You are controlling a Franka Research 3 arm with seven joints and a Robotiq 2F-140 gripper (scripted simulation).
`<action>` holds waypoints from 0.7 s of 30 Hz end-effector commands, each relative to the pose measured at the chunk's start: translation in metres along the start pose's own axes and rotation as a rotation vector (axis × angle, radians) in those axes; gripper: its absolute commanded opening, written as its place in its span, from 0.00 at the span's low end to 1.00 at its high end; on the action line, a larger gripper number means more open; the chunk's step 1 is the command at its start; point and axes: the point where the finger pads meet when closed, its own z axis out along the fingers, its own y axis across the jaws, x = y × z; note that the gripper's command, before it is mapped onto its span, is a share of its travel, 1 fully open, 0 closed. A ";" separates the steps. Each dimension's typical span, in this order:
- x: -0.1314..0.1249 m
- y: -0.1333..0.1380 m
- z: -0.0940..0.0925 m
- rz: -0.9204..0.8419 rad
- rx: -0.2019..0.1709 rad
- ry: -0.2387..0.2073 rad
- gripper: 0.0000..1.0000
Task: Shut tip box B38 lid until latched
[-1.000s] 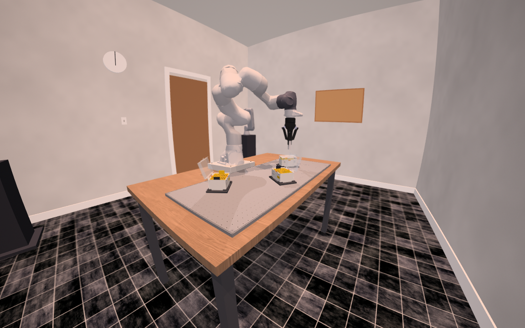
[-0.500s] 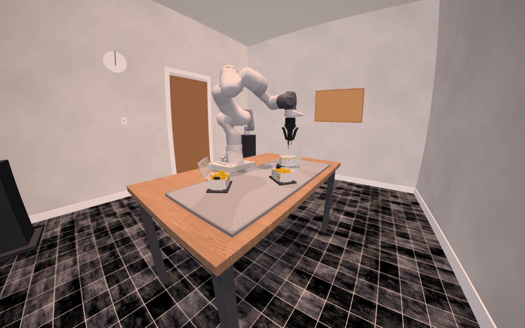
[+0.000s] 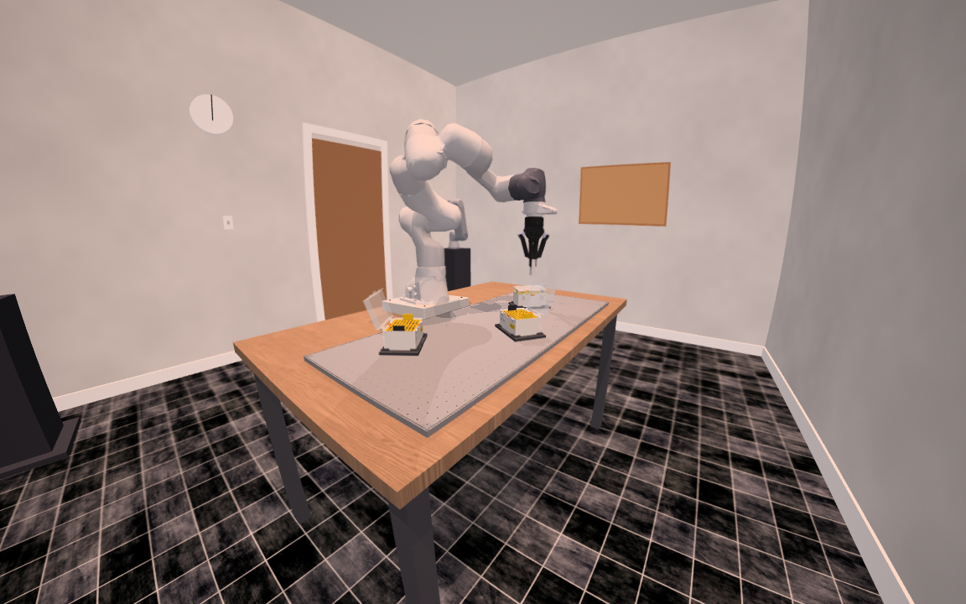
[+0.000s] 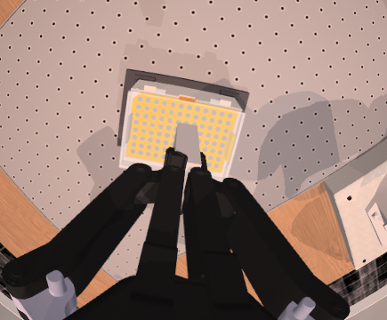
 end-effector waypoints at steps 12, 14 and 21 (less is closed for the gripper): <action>-0.002 0.000 -0.016 0.002 0.001 -0.002 0.00; -0.002 0.000 -0.020 0.002 0.001 -0.002 0.00; -0.002 0.000 -0.030 0.002 0.001 -0.002 0.00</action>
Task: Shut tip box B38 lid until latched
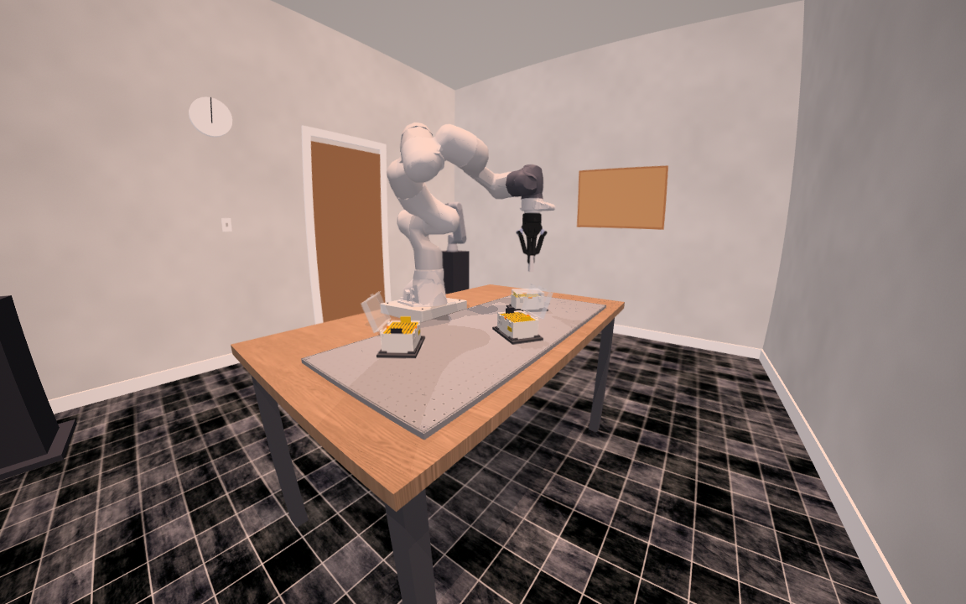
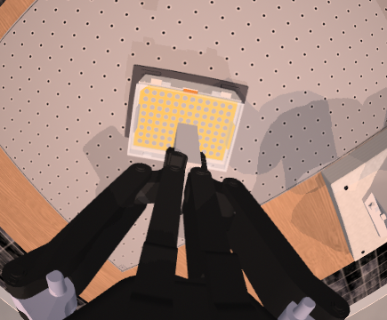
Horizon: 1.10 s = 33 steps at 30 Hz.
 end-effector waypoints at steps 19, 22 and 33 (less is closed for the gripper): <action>0.001 0.002 -0.029 -0.005 -0.008 -0.001 0.00; 0.001 0.002 -0.029 -0.005 -0.008 -0.001 0.00; 0.001 0.002 -0.029 -0.005 -0.008 -0.001 0.00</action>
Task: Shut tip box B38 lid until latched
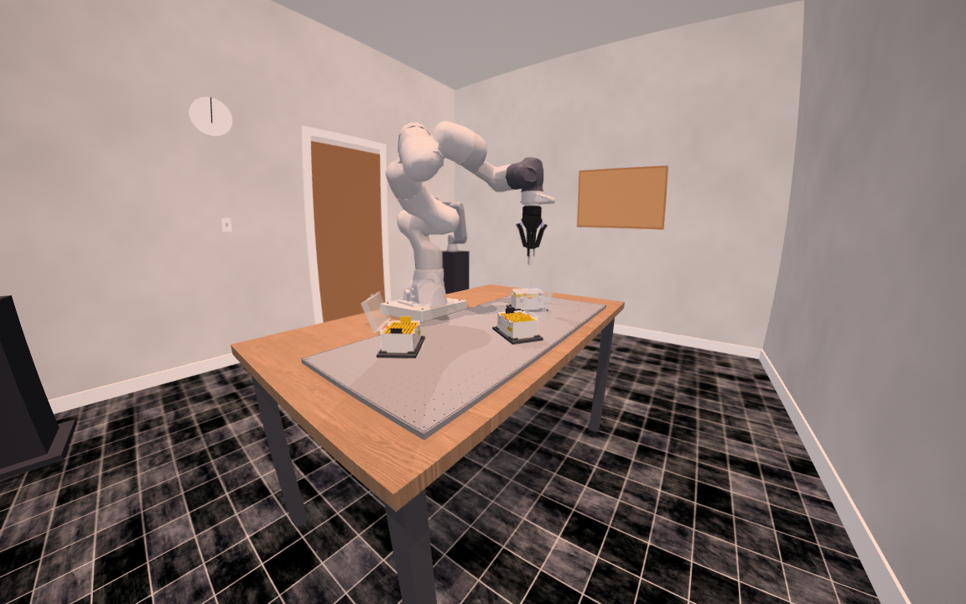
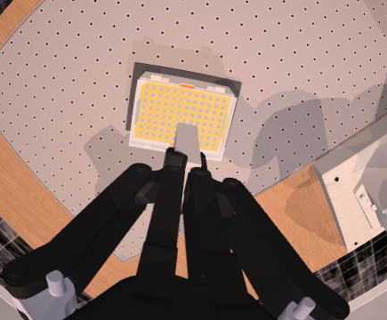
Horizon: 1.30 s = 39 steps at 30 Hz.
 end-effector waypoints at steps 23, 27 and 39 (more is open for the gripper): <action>-0.003 0.000 0.003 -0.003 0.000 -0.002 0.00; -0.010 0.000 0.011 -0.003 0.000 -0.002 0.00; -0.026 0.000 0.032 -0.003 0.000 -0.002 0.00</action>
